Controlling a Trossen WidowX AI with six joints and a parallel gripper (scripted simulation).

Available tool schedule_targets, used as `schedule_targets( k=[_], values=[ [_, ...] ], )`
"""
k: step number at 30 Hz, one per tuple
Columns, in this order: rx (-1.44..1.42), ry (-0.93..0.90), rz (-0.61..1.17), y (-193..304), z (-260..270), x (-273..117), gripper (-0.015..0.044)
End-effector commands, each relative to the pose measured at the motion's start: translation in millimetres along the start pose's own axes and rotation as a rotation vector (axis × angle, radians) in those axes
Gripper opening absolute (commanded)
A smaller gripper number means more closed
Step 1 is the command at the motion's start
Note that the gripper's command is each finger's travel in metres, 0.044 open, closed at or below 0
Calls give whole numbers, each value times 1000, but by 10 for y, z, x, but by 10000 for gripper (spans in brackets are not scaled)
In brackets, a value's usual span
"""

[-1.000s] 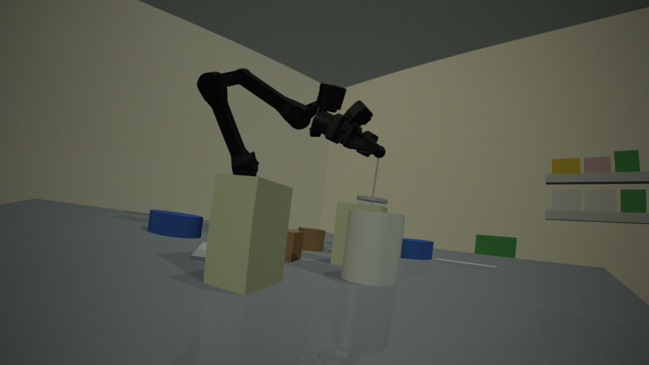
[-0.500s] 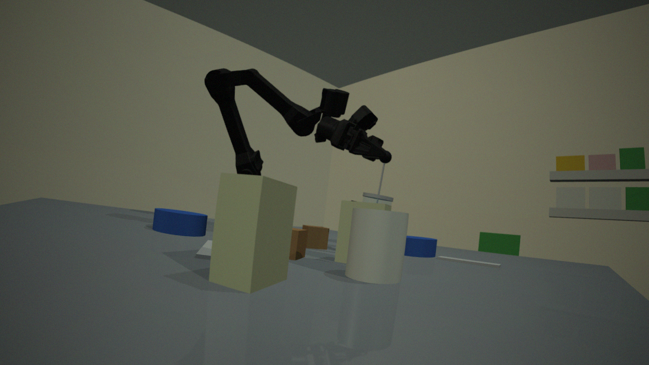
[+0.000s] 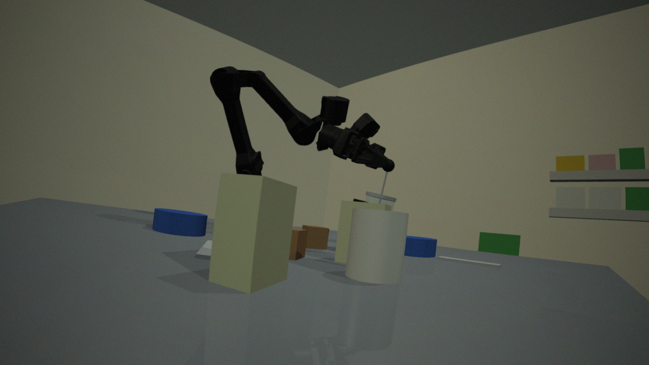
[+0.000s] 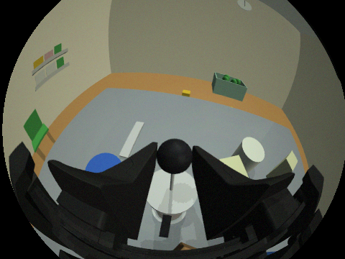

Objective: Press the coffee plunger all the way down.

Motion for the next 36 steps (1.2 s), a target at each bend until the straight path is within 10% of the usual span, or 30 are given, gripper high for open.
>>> schedule_targets(
  k=[1, 36],
  values=[
    [-53, 4, 97, 317, 12, 101, 112],
    [-52, 6, 96, 260, 42, 202, 112]
  ],
)
Point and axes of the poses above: the point midway between the two fingers, 35 mm back from their tips, its own x axis out along the fingers, its own z axis across the jaws, y = z × x, the point moved 7 cm from there along -x, back along the fingers, and after that the axes turned 4 degrees about -x, right-handed, at the moved point
